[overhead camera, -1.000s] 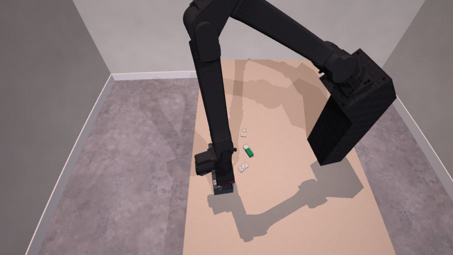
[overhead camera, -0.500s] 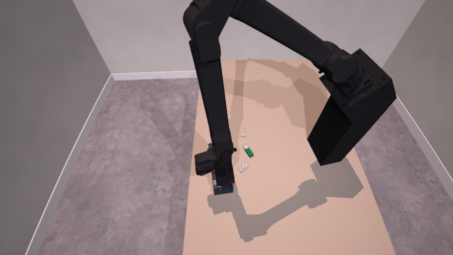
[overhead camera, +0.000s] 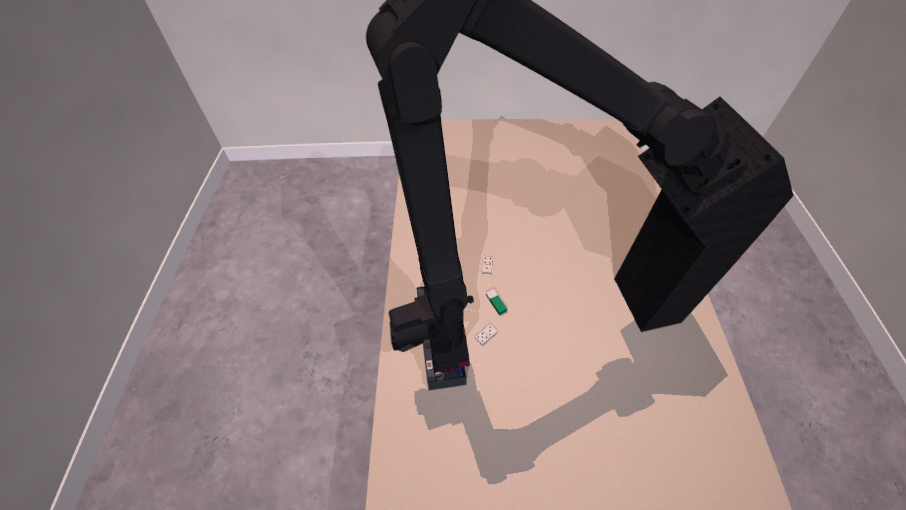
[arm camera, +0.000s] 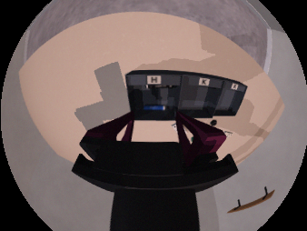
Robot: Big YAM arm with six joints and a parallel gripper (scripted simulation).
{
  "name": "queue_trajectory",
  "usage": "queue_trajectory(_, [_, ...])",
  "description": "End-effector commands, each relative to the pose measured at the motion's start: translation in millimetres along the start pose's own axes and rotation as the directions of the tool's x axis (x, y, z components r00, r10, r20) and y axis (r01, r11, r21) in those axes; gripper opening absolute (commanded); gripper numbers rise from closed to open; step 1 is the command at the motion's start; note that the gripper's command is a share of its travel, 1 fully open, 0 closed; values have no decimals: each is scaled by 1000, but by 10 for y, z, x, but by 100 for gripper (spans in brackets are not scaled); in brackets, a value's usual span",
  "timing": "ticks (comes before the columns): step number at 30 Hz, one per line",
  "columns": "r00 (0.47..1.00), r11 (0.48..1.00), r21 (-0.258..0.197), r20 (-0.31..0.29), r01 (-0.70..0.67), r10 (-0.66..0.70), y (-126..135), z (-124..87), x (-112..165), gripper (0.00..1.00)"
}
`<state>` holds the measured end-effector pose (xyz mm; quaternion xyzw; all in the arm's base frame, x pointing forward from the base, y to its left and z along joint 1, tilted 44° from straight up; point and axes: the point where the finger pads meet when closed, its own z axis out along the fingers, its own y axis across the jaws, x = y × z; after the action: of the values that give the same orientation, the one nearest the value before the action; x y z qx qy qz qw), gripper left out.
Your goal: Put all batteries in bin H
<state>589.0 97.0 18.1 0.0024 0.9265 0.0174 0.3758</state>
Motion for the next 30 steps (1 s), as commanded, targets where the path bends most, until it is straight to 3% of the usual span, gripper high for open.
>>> queue_trajectory(1, [1000,1000,-10,27,-3,3,86,-100,-162,66])
queue_trajectory(16, [1000,1000,-9,28,-4,4,85,-95,-203,66])
queue_trajectory(17, [1000,1000,-10,21,-3,3,95,-167,-152,100])
queue_trajectory(30, [1000,1000,-11,21,-4,4,95,-684,-136,100])
